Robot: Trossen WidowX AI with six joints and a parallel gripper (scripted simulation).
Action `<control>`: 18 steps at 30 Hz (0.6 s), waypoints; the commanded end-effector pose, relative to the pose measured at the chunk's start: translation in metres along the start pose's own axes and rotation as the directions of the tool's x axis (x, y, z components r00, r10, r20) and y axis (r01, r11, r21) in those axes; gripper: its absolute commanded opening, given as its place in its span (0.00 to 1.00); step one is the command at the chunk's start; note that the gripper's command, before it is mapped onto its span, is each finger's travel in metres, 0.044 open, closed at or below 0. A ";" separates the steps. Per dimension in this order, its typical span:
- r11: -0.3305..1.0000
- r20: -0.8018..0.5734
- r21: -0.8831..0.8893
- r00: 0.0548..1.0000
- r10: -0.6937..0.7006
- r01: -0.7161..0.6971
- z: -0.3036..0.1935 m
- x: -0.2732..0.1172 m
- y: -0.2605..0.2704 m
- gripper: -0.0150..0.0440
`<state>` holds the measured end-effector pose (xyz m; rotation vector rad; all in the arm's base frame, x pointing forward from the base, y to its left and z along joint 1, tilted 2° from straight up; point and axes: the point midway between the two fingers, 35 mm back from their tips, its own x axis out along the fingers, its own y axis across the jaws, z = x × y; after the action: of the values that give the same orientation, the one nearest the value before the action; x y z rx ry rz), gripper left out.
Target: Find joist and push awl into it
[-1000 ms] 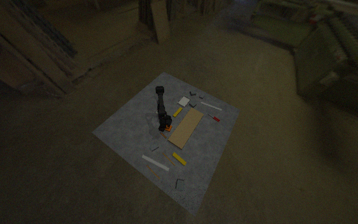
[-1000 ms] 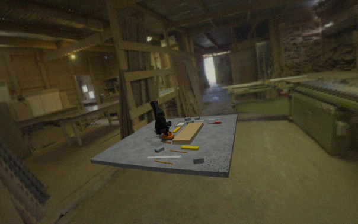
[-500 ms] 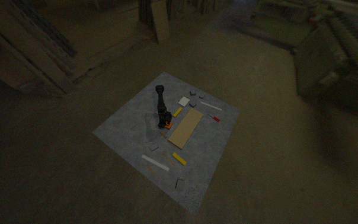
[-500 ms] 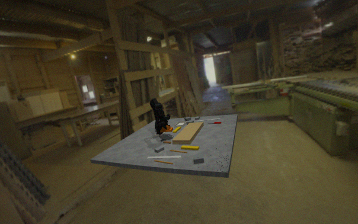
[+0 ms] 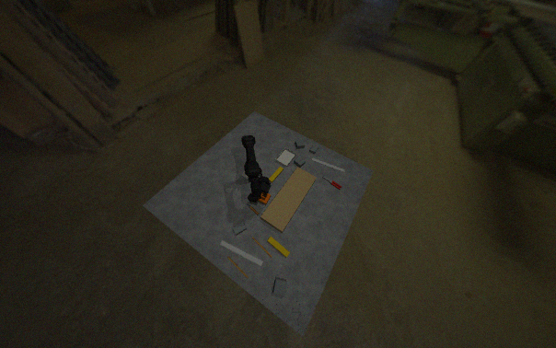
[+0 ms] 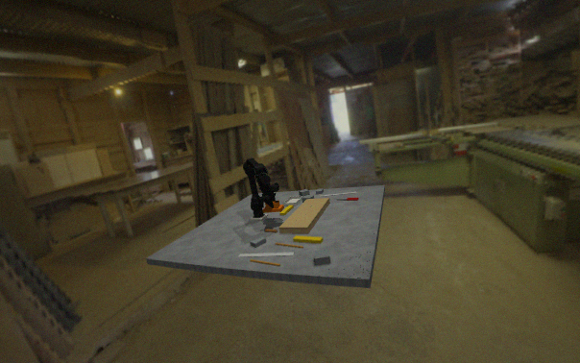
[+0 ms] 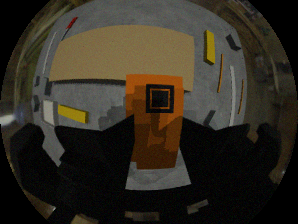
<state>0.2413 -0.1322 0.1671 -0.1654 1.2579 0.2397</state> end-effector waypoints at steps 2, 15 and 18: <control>1.000 0.004 0.017 1.000 -0.014 0.014 0.020 -0.002 -0.012 0.25; 0.997 0.008 0.065 1.000 -0.030 0.029 0.074 0.007 -0.036 0.25; 0.997 0.010 0.077 0.999 -0.033 0.033 0.087 0.011 -0.041 0.25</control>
<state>0.3216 -0.1466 0.1793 -0.1202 1.2598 0.1801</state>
